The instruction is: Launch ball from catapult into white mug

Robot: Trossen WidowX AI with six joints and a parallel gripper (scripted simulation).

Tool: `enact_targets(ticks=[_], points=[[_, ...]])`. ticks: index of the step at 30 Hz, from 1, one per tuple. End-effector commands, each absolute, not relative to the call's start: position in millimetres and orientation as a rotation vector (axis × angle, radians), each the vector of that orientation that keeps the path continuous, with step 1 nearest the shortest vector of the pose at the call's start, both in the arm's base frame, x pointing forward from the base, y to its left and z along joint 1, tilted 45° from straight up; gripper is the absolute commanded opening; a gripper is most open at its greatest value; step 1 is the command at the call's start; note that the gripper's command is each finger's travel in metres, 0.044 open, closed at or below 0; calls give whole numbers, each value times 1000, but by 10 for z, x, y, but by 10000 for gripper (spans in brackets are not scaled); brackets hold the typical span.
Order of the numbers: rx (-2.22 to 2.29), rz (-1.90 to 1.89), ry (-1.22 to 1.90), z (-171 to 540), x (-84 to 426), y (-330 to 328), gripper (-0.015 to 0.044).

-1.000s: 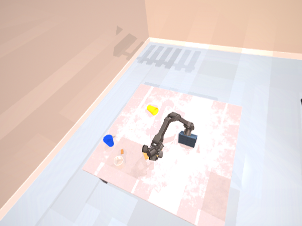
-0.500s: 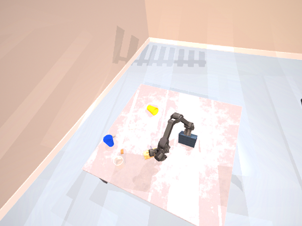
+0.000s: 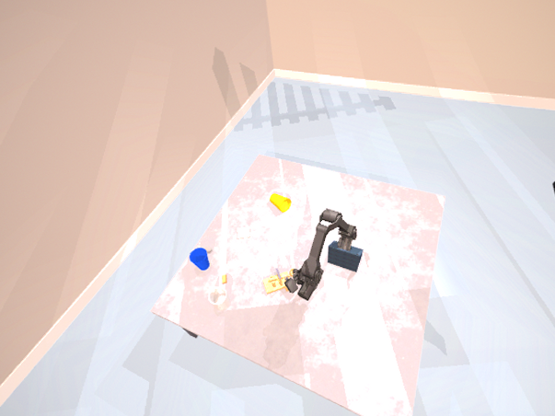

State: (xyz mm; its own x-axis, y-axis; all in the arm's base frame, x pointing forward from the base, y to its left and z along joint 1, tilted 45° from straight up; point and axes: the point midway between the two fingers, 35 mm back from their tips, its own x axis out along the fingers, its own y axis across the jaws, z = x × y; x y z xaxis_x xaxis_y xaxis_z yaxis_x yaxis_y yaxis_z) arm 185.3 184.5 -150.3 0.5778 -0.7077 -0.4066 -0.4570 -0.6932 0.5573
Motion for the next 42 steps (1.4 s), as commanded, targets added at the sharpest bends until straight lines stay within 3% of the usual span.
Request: enact_targets(ticks=[1, 42], points=[[2315, -843, -867, -1440, 1781, 1758, 0], [2311, -842, -864, -1850, 1761, 1412, 0]])
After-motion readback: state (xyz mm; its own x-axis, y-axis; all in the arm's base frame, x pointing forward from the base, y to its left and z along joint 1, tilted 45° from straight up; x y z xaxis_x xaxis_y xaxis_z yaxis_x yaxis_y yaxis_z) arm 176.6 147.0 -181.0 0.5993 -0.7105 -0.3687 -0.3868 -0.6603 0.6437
